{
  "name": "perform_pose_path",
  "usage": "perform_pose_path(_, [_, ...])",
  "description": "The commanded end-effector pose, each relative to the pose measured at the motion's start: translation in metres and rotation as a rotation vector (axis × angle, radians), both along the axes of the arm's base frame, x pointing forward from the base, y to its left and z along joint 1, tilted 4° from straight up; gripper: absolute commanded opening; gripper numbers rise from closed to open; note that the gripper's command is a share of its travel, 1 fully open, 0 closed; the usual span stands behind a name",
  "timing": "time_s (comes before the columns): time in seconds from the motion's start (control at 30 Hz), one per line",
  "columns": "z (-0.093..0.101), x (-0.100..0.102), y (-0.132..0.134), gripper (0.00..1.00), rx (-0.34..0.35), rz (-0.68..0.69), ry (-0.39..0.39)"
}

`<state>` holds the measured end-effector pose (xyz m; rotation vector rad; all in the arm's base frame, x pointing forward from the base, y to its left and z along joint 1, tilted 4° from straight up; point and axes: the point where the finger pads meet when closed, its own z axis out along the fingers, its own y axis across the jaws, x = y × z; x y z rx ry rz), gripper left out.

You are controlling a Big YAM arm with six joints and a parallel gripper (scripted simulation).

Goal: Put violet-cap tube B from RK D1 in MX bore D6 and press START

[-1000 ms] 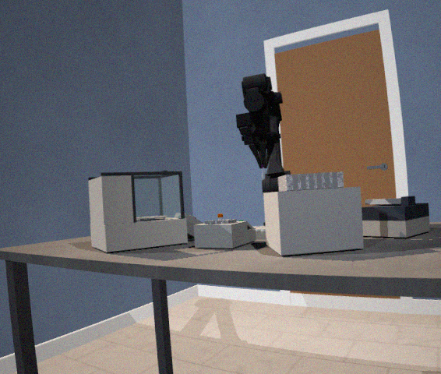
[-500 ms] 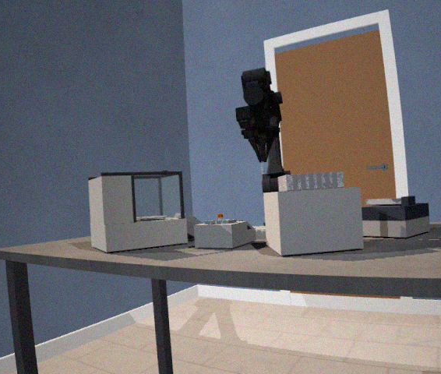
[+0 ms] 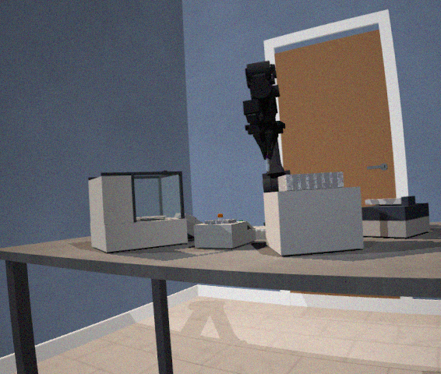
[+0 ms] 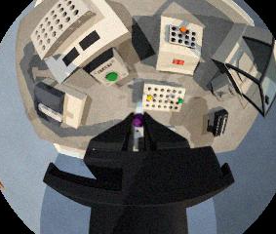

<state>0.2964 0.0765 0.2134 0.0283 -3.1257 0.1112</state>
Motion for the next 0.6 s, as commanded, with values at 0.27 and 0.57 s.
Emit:
perform_pose_path(0.27, [0.017,0.085,0.05,0.09,0.019,0.163,-0.051])
perform_pose_path(0.57, [0.013,0.143,0.09,0.09,0.014,0.318,-0.023])
